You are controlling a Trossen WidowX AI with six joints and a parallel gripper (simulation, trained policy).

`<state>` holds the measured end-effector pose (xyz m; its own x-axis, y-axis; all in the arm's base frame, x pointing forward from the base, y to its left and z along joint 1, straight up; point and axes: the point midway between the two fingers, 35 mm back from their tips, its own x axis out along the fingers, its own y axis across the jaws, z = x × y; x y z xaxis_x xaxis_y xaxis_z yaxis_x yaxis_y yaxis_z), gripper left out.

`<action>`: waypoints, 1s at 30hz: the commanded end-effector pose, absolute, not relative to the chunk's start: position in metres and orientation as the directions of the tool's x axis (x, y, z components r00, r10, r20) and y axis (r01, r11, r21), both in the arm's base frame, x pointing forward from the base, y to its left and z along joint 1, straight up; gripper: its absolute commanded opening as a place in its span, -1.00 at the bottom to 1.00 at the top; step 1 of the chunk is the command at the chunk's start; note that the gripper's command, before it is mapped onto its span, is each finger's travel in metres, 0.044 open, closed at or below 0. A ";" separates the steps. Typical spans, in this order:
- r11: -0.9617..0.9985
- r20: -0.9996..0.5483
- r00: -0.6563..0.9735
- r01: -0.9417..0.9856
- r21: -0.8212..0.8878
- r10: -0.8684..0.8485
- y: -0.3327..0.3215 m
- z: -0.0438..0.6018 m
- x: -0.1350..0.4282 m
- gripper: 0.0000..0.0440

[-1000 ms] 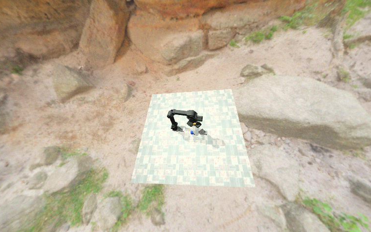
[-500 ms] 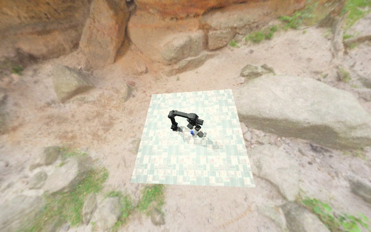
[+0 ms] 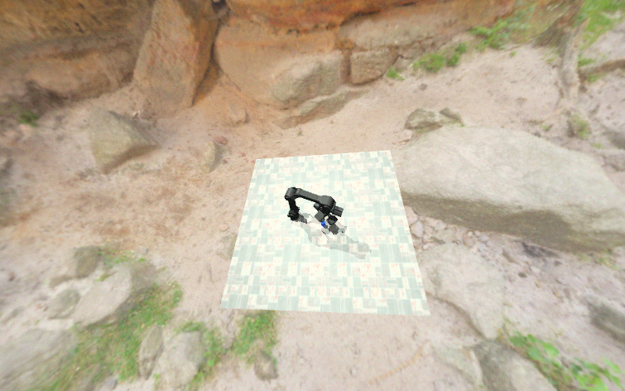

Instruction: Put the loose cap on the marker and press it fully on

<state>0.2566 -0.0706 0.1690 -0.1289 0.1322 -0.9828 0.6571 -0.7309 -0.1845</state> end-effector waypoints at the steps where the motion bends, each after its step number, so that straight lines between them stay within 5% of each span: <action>1: -0.728 -0.977 -0.169 0.653 -0.210 0.130 -0.075 0.158 0.252 0.40; 30: -0.672 -0.957 -0.258 0.686 -0.280 0.135 -0.080 0.083 0.239 0.25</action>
<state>0.2415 -0.0808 0.0946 -0.2424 0.1368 -0.9605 0.6761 -0.6862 -0.2684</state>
